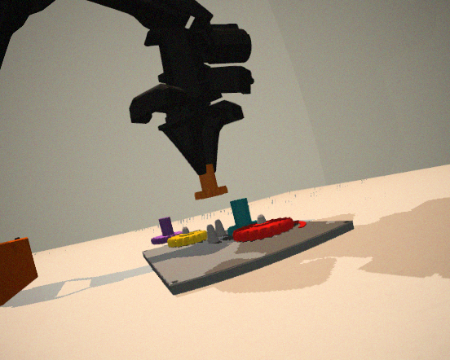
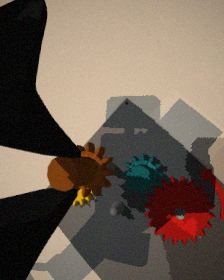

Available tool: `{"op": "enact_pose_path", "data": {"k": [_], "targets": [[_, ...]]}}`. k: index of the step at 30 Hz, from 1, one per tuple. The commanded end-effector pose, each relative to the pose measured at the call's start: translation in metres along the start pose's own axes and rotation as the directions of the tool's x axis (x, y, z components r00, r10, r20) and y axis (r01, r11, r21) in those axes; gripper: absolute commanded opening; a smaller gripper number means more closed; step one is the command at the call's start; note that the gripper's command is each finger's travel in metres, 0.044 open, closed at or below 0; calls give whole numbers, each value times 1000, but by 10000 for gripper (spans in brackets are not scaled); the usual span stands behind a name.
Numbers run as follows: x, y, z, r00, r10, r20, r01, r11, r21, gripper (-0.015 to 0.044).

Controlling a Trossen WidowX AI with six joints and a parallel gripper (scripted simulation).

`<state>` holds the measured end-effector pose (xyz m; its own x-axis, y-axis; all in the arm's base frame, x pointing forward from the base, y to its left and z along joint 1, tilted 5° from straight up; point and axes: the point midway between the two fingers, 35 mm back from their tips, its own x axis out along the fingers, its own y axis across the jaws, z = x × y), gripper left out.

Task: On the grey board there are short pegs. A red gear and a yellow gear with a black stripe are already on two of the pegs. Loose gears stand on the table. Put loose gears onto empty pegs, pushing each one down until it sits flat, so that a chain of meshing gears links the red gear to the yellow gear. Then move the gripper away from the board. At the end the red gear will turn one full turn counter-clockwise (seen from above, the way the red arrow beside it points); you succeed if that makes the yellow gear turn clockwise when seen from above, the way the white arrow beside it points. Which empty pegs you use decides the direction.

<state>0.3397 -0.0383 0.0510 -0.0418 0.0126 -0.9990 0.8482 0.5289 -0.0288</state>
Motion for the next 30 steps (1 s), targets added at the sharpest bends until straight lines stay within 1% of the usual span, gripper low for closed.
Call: {"op": "enact_pose_path", "data": {"k": [1, 4, 13, 17, 24, 30], "targets": [[0, 0, 0, 1000, -3, 1, 3, 1000, -12, 0], [2, 0, 0, 1000, -3, 1, 3, 999, -42, 0], [13, 0, 0, 1000, -3, 1, 3, 975, -224, 0], [19, -1, 0, 1000, -3, 1, 3, 967, -256, 0], [28, 0, 0, 1000, -3, 1, 3, 979, -204, 0], [37, 0, 0, 1000, -3, 1, 3, 998, -62, 0]]}}
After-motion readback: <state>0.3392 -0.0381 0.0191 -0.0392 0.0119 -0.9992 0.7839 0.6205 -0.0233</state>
